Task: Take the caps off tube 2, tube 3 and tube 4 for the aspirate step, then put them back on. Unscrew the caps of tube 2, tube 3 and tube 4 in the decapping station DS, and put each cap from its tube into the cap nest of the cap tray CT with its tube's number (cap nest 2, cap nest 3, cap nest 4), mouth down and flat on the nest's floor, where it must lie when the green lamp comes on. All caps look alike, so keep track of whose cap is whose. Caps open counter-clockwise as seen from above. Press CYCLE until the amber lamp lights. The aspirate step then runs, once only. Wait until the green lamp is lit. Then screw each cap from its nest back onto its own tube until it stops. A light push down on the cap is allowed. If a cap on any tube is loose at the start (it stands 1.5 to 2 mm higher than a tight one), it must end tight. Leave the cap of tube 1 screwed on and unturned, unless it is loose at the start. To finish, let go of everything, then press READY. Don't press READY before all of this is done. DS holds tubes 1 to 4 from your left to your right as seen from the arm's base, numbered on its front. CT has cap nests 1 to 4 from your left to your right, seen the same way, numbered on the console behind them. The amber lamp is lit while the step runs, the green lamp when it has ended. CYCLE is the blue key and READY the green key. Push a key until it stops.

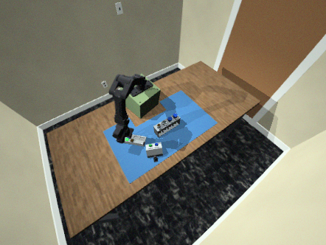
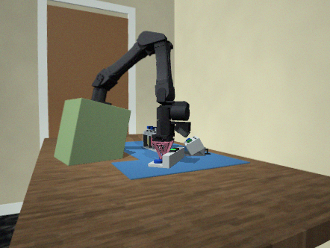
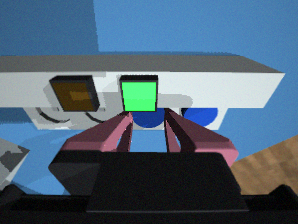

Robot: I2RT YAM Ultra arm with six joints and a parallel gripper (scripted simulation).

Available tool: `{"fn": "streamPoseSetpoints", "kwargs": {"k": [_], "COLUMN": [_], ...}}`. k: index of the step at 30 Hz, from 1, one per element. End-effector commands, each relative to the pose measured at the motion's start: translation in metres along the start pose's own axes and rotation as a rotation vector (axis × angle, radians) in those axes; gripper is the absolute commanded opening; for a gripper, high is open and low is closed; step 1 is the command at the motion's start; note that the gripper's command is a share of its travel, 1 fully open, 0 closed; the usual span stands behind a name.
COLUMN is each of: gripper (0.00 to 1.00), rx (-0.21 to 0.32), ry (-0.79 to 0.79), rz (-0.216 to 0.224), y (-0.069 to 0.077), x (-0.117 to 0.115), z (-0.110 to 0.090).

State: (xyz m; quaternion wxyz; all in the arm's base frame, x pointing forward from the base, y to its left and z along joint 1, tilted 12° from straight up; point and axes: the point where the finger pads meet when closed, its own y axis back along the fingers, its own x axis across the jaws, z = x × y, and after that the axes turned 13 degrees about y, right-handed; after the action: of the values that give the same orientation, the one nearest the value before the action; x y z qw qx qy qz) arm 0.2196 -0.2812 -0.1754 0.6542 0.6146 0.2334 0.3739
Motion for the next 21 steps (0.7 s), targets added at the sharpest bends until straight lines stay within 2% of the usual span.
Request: {"fn": "streamPoseSetpoints", "kwargs": {"k": [1,2,4,19,21], "gripper": [0.00,0.00,0.00,0.00,0.00], "rx": [-0.022,-0.022,-0.022,-0.023,-0.023], "ry": [0.002,0.002,0.002,0.002,0.002], "rz": [-0.007,-0.007,-0.007,-0.008,-0.008], "y": [0.013,0.018,0.018,0.093,0.093], "x": [-0.002,-0.002,-0.002,-0.002,-0.002], "z": [0.007,0.007,0.007,0.006,0.006]}}
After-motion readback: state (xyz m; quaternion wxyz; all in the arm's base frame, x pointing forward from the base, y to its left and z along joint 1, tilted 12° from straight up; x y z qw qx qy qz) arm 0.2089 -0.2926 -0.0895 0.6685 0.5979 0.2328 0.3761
